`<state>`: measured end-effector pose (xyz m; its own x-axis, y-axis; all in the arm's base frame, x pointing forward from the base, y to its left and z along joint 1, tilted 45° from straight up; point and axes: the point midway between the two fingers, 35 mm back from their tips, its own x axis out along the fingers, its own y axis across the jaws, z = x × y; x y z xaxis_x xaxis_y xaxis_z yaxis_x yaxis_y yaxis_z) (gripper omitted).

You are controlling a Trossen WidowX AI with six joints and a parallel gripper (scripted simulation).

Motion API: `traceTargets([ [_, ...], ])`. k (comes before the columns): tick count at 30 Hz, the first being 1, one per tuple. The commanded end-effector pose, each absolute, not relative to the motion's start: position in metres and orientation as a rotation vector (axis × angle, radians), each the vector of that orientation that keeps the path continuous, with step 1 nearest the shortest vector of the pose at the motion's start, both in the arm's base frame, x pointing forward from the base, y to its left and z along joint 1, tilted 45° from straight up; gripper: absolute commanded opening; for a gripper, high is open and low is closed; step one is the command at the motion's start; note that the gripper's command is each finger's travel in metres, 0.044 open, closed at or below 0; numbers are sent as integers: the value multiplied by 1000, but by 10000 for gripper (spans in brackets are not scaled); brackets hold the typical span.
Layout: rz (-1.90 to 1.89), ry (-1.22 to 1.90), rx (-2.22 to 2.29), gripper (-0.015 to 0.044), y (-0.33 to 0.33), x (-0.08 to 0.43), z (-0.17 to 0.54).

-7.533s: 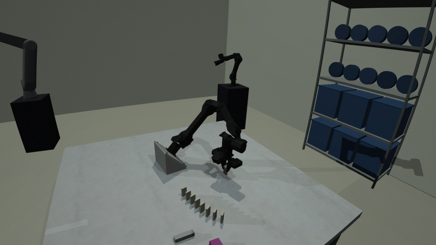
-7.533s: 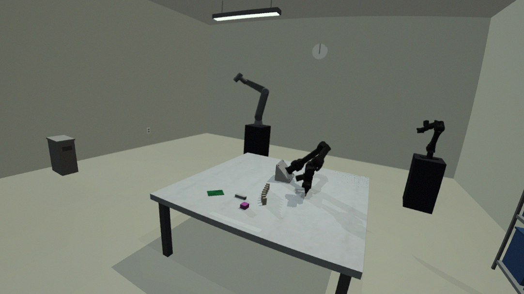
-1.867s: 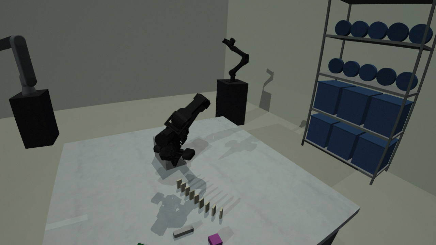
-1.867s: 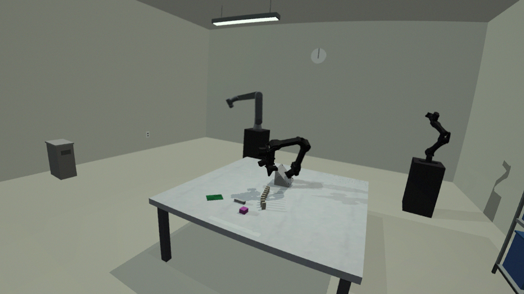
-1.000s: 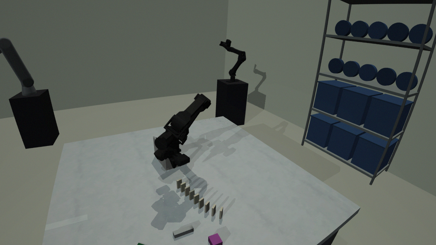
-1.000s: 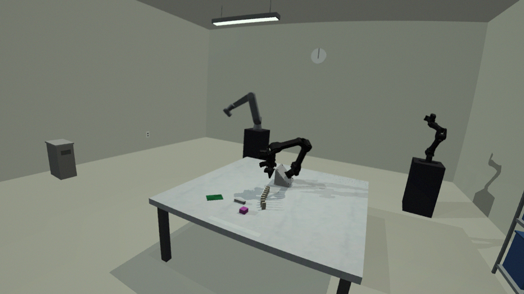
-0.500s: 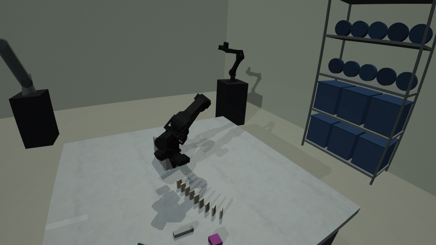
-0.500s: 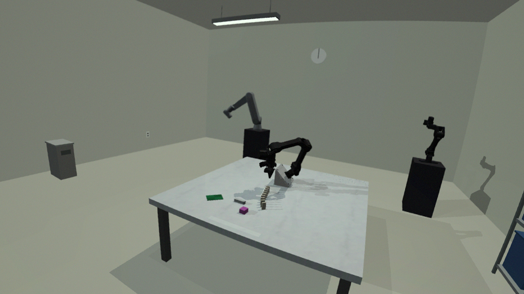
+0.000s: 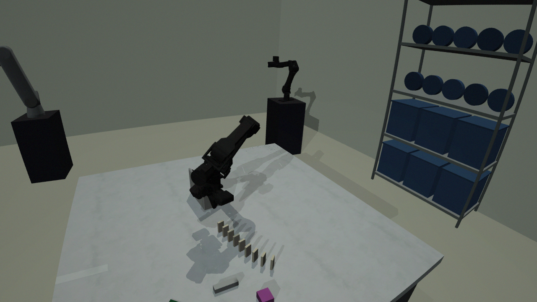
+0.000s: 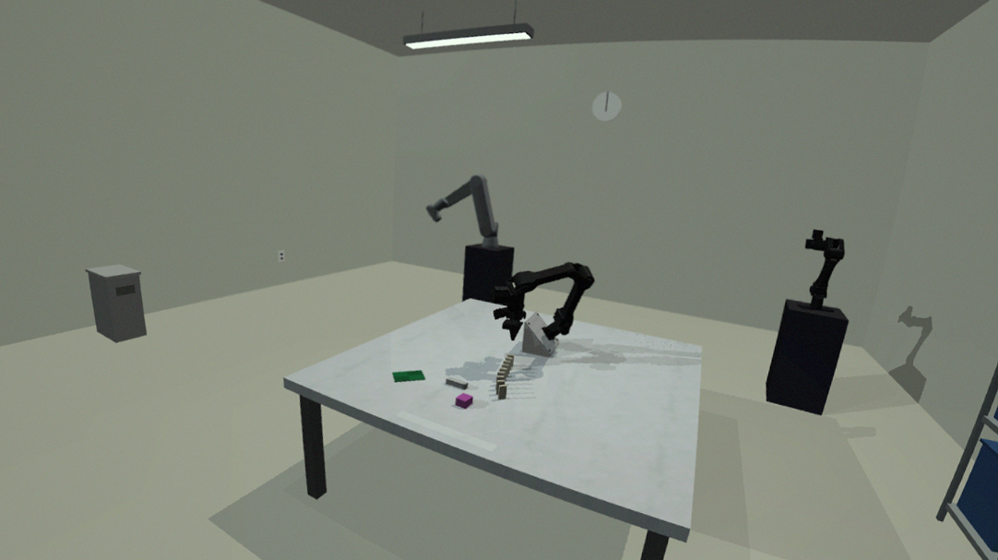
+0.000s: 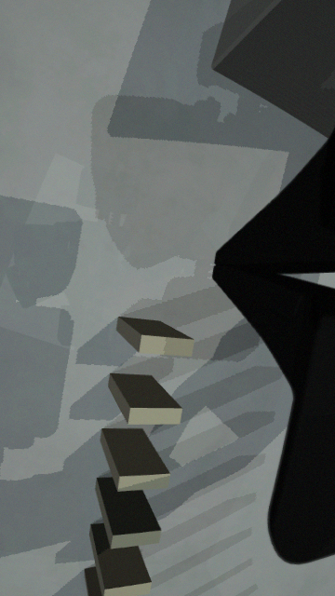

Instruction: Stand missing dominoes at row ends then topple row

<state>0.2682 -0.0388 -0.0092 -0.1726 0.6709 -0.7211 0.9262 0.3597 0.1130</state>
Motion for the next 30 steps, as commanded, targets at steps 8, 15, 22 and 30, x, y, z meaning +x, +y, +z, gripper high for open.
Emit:
traceTargets([
  [8, -462, 1940, 1389, 0, 16, 252, -62],
  [15, -462, 1939, 1389, 0, 19, 261, -61],
  [22, -462, 1939, 1389, 0, 22, 272, -60],
  [30, -461, 1938, 1389, 0, 27, 284, -58],
])
